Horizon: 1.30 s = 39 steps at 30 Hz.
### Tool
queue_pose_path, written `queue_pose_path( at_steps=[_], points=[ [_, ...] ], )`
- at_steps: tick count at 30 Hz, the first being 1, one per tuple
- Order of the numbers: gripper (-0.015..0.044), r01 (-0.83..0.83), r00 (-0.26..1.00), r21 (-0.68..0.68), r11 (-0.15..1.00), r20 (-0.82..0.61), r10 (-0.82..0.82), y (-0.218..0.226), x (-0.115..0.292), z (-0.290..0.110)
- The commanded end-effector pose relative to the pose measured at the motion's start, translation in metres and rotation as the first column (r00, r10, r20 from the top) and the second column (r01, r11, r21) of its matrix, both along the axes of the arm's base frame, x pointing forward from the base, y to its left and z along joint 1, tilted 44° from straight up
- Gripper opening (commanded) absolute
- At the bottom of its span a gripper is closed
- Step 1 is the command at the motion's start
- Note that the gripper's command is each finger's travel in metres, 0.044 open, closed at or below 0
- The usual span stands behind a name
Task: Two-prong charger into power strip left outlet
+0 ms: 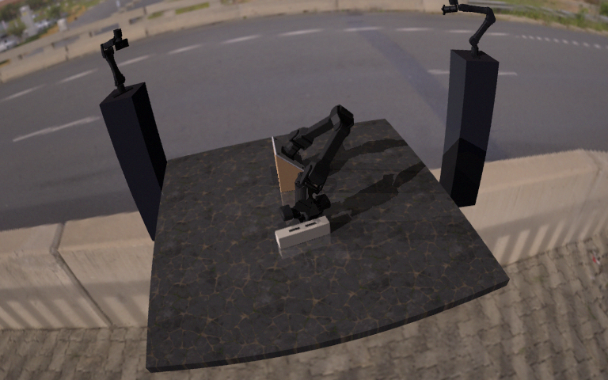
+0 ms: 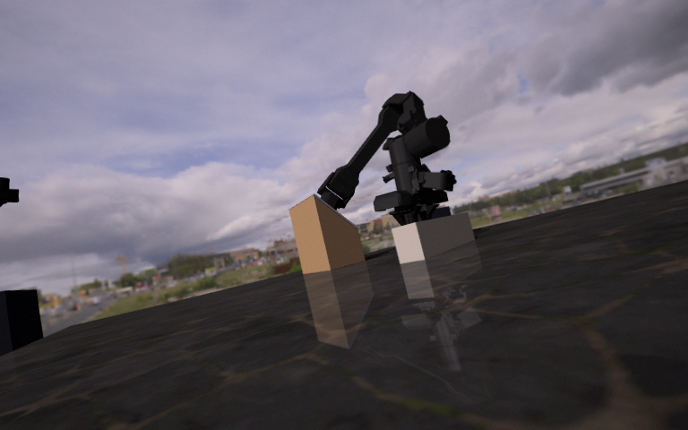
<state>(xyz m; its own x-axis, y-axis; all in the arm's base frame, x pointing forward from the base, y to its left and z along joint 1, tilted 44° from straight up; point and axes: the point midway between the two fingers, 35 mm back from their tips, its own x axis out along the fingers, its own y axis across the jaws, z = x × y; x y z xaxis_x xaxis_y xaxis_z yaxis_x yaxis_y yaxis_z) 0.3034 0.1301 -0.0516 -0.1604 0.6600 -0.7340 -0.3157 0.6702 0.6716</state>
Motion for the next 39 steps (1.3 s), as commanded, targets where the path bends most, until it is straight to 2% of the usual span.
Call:
queue_pose_path(
  at_steps=[1, 39],
  points=[
    [0.0000, 0.002, 1.000, 0.006, 1.000, 0.001, -0.002, 0.002, 0.003, 0.000],
    [0.0000, 0.002, 1.000, 0.006, 1.000, 0.001, -0.002, 0.007, 0.017, 0.002]
  ],
)
